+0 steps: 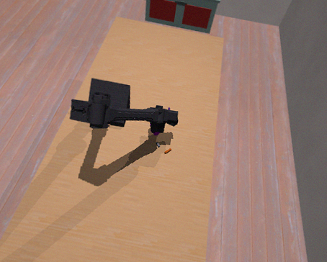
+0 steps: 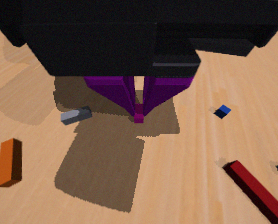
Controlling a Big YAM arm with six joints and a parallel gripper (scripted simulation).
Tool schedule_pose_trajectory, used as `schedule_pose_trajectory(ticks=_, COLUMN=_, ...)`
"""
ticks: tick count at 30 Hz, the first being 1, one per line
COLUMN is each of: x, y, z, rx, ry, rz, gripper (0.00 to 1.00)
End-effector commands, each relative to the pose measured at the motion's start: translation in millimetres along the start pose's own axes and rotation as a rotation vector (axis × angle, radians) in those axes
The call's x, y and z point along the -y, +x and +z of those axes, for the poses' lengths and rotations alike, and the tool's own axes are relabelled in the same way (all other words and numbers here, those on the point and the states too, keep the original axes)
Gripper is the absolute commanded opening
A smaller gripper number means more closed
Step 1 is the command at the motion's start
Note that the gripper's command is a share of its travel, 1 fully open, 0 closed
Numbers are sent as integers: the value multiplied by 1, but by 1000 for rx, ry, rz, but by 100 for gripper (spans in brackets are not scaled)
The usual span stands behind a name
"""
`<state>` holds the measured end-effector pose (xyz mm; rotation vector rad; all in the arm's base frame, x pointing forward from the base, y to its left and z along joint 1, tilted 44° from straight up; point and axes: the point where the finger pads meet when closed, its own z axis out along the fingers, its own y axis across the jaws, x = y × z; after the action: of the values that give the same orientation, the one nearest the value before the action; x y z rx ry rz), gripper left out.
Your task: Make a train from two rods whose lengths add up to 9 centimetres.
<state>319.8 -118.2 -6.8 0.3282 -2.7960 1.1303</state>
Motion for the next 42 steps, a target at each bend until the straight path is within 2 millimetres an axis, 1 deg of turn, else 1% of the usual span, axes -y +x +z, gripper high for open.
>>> schedule_pose_trajectory(ticks=1, x=3, y=-2, z=2, rx=4, ry=5, rz=6, gripper=4)
schedule_pose_trajectory(ticks=14, x=3, y=-2, z=2, rx=4, ry=5, rz=6, gripper=4)
schedule_pose_trajectory(ticks=15, x=3, y=-2, z=2, rx=4, ry=5, rz=6, gripper=8)
schedule_pose_trajectory(ticks=17, x=3, y=-2, z=2, rx=4, ry=5, rz=6, gripper=8)
schedule_pose_trajectory(ticks=18, x=3, y=-2, z=2, rx=4, ry=5, rz=6, gripper=12)
schedule_pose_trajectory(ticks=20, x=3, y=-2, z=2, rx=4, ry=5, rz=6, gripper=12)
schedule_pose_trajectory(ticks=21, x=3, y=-2, z=2, rx=4, ry=5, rz=6, gripper=16)
schedule_pose_trajectory(ticks=25, x=3, y=-2, z=2, rx=4, ry=5, rz=6, gripper=16)
schedule_pose_trajectory(ticks=26, x=3, y=-2, z=2, rx=4, ry=5, rz=6, gripper=20)
schedule_pose_trajectory(ticks=28, x=3, y=-2, z=2, rx=4, ry=5, rz=6, gripper=20)
schedule_pose_trajectory(ticks=29, x=3, y=-2, z=2, rx=4, ry=5, rz=6, gripper=23)
schedule_pose_trajectory(ticks=38, x=3, y=-3, z=2, rx=4, ry=5, rz=6, gripper=23)
schedule_pose_trajectory(ticks=40, x=3, y=-4, z=-2, rx=7, ry=6, rz=5, gripper=23)
schedule_pose_trajectory(ticks=42, x=3, y=-4, z=-2, rx=7, ry=6, rz=5, gripper=23)
